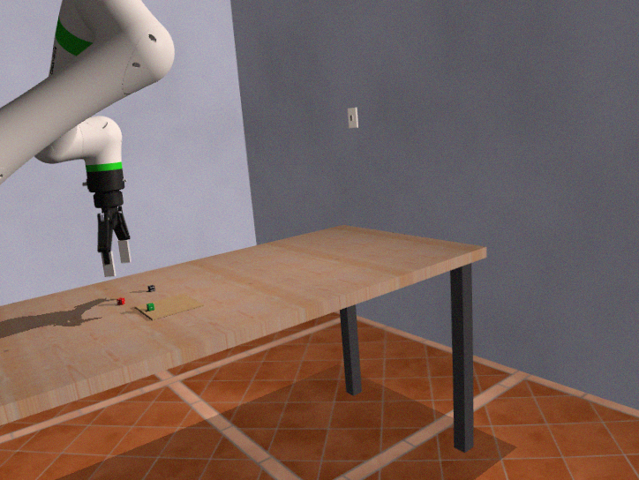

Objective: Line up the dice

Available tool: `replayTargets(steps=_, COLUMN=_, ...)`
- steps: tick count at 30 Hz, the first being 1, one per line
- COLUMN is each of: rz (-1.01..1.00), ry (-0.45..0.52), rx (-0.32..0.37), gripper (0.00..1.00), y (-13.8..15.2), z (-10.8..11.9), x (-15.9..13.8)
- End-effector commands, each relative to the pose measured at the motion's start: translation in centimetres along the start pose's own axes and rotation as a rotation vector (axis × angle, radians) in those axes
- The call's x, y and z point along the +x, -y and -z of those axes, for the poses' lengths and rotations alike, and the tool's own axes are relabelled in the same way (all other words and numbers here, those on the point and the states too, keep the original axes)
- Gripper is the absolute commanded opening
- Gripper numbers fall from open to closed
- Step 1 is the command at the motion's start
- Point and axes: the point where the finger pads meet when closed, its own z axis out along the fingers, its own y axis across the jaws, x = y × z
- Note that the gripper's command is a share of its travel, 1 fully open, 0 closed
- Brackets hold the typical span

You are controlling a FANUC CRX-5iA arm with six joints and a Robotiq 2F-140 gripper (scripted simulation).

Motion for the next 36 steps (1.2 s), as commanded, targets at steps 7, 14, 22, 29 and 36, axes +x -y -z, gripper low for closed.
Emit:
replayTargets(steps=7, rz=-0.21, ry=-0.018, rx=0.008, gripper=1.0, y=0.71, z=-0.17, x=-0.99)
replayTargets(steps=14, rz=-0.215, ry=-0.018, rx=0.008, gripper=0.19, y=0.73, z=-0.18, x=-1.02)
replayTargets(steps=22, rz=-0.215, ry=-0.018, rx=0.008, gripper=0.19, y=0.73, z=-0.18, x=-1.02)
replayTargets(steps=29, rz=-0.215, ry=-0.018, rx=0.008, gripper=0.19, y=0.73, z=-0.18, x=-1.02)
replayTargets(steps=36, rz=-0.215, ry=-0.018, rx=0.008, gripper=0.19, y=0.73, z=-0.18, x=-1.02)
